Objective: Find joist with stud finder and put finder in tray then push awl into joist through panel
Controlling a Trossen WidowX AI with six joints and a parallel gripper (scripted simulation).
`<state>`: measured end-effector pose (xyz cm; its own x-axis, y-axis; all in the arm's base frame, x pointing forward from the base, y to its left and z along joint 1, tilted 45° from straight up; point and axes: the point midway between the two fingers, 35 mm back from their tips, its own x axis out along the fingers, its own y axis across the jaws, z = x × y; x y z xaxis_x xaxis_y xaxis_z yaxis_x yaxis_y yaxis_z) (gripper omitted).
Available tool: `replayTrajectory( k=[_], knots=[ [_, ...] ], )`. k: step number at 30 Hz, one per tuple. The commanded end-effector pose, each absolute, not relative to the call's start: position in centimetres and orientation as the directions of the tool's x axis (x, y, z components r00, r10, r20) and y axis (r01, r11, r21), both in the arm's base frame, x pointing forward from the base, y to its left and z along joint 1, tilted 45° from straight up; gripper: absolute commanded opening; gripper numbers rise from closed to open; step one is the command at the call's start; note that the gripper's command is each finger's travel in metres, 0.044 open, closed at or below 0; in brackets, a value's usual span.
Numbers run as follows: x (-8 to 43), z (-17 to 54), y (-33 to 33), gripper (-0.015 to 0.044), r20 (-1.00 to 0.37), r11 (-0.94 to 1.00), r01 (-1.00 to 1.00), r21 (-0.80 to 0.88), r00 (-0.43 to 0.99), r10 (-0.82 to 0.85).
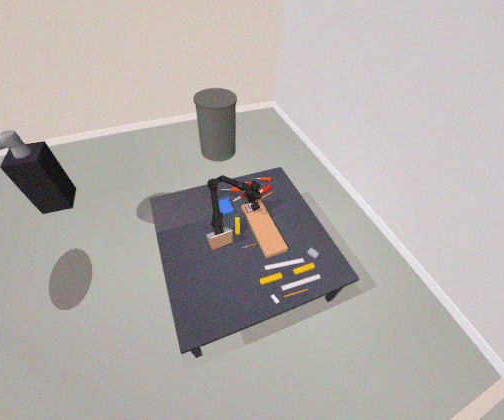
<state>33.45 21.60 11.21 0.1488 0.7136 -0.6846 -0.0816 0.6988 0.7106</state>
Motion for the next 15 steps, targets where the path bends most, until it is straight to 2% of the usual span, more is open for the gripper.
replayTrajectory(
  k=[1,15],
  knots=[
    [33.4,10.7,21.1,0.0,-0.683,0.697,-0.086,0.712,0.147,0.716],
    [33.8,7.8,18.3,0.0,-0.685,0.699,-0.086,0.71,0.147,0.714]
  ],
)
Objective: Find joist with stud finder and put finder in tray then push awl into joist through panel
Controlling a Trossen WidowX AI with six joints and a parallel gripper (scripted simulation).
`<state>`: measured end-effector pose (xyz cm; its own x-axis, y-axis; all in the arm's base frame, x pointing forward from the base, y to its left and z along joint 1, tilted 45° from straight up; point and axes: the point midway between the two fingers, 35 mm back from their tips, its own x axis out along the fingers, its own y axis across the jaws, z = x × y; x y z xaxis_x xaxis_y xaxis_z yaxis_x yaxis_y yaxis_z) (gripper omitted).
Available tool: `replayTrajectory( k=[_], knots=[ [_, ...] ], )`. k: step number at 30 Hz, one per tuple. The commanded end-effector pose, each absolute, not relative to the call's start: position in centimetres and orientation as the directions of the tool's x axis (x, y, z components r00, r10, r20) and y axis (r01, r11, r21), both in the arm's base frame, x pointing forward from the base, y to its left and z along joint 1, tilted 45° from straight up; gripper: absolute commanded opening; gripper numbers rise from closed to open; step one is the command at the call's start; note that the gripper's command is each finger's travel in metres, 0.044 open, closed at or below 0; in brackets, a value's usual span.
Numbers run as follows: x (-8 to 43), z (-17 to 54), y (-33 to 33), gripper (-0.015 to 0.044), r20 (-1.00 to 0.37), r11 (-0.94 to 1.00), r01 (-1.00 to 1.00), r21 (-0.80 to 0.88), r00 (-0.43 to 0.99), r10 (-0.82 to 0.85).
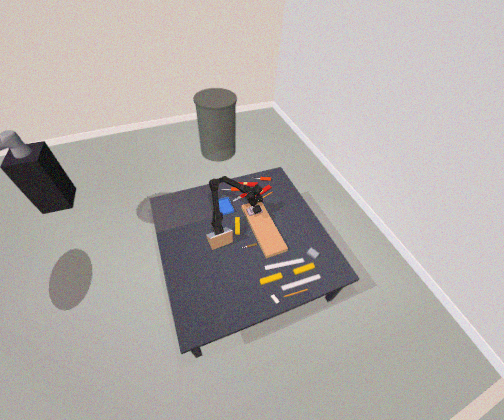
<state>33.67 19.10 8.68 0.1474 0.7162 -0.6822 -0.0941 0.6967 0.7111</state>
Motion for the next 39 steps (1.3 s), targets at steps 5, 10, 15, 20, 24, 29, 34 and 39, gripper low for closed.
replayTrajectory(
  k=[5,10,15,20,24,29,34,39],
  knots=[
    [33.9,6.8,17.3,0.0,-0.685,0.699,-0.086,0.71,0.147,0.714],
    [34.0,5.7,16.3,0.0,-0.686,0.7,-0.086,0.709,0.147,0.713],
    [34.1,4.7,15.3,0.0,-0.686,0.7,-0.086,0.709,0.147,0.713],
    [34.3,3.7,14.3,0.0,-0.687,0.701,-0.086,0.708,0.147,0.712],
    [34.3,2.9,13.5,0.0,-0.687,0.701,-0.086,0.708,0.147,0.712],
    [34.5,1.9,12.4,0.0,-0.688,0.702,-0.086,0.707,0.147,0.711],
    [34.6,0.8,11.4,0.0,-0.688,0.702,-0.086,0.707,0.147,0.711],
    [34.7,-0.2,10.4,0.0,-0.689,0.703,-0.086,0.706,0.147,0.71]
  ],
)
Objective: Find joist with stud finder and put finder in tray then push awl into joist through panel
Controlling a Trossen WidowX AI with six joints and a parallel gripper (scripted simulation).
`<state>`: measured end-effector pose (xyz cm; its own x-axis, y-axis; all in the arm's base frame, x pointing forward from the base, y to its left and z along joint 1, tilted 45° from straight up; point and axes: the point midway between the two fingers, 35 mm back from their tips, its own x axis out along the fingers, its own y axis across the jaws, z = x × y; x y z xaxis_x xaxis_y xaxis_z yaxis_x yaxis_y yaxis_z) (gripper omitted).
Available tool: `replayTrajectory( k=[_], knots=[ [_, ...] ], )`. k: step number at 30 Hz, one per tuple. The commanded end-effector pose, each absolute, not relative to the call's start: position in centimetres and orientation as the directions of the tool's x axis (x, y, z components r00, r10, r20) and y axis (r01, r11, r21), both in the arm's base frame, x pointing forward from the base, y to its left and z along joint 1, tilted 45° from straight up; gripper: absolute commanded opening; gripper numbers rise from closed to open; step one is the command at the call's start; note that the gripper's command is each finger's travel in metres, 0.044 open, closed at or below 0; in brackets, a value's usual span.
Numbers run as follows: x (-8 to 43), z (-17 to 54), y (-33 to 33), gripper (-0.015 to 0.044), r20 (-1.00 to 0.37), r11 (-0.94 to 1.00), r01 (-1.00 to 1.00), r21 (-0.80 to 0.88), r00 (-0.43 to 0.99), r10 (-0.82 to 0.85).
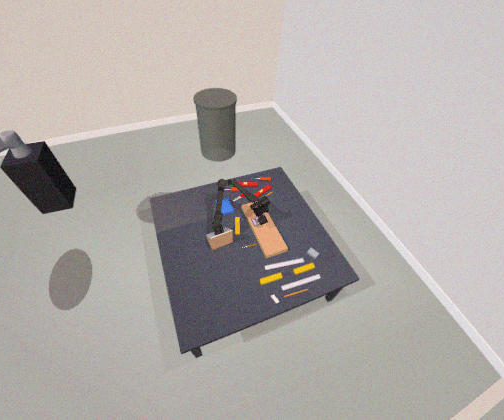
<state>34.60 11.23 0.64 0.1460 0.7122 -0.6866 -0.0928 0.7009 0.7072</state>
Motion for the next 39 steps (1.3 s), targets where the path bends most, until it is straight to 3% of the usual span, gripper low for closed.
replayTrajectory(
  k=[1,39],
  knots=[
    [34.7,-0.4,10.2,0.0,-0.689,0.703,-0.086,0.706,0.147,0.71],
    [35.7,-8.0,2.5,0.0,-0.693,0.707,-0.088,0.702,0.149,0.706]
  ],
)
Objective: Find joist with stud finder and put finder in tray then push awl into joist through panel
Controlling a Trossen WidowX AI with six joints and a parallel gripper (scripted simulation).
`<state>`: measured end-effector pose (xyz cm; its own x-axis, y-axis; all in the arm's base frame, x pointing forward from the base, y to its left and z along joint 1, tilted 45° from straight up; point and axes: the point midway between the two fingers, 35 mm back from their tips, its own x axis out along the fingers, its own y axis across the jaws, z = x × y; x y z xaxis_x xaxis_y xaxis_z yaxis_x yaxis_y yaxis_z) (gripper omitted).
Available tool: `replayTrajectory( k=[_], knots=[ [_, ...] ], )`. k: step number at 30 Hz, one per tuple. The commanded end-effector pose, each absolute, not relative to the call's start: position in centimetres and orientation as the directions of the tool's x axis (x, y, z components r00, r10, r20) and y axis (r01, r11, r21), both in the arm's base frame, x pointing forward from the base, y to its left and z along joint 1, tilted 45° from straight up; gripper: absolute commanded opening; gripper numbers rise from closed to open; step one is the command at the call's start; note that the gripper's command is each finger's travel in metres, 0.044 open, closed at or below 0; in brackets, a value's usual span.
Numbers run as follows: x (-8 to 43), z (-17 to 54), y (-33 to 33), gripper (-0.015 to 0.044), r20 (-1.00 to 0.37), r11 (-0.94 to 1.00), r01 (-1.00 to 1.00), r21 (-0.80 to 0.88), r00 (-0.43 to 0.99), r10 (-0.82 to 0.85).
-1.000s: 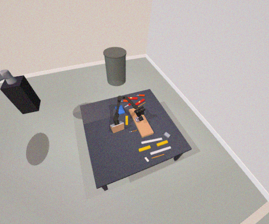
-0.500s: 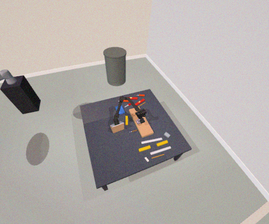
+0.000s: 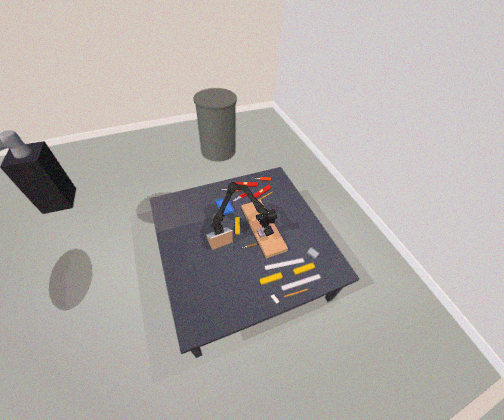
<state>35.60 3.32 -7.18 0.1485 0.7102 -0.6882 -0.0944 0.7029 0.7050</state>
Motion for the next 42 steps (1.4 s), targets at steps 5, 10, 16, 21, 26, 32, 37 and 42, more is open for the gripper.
replayTrajectory(
  k=[5,10,16,21,26,32,37,42],
  knots=[
    [35.8,-9.0,1.4,0.0,-0.693,0.708,-0.089,0.701,0.149,0.705],
    [35.9,-10.0,0.4,0.0,-0.694,0.708,-0.089,0.7,0.15,0.705],
    [36.1,-11.2,-0.8,0.0,-0.694,0.709,-0.089,0.699,0.15,0.704],
    [36.2,-12.1,-1.9,0.0,-0.695,0.71,-0.09,0.699,0.151,0.703],
    [36.3,-13.1,-2.9,0.0,-0.696,0.711,-0.09,0.698,0.151,0.702],
    [36.5,-14.3,-4.2,0.0,-0.696,0.711,-0.091,0.697,0.151,0.701],
    [36.6,-15.3,-5.2,0.0,-0.697,0.712,-0.091,0.696,0.152,0.701],
    [36.8,-16.3,-6.2,0.0,-0.698,0.713,-0.091,0.695,0.152,0.7]
  ],
)
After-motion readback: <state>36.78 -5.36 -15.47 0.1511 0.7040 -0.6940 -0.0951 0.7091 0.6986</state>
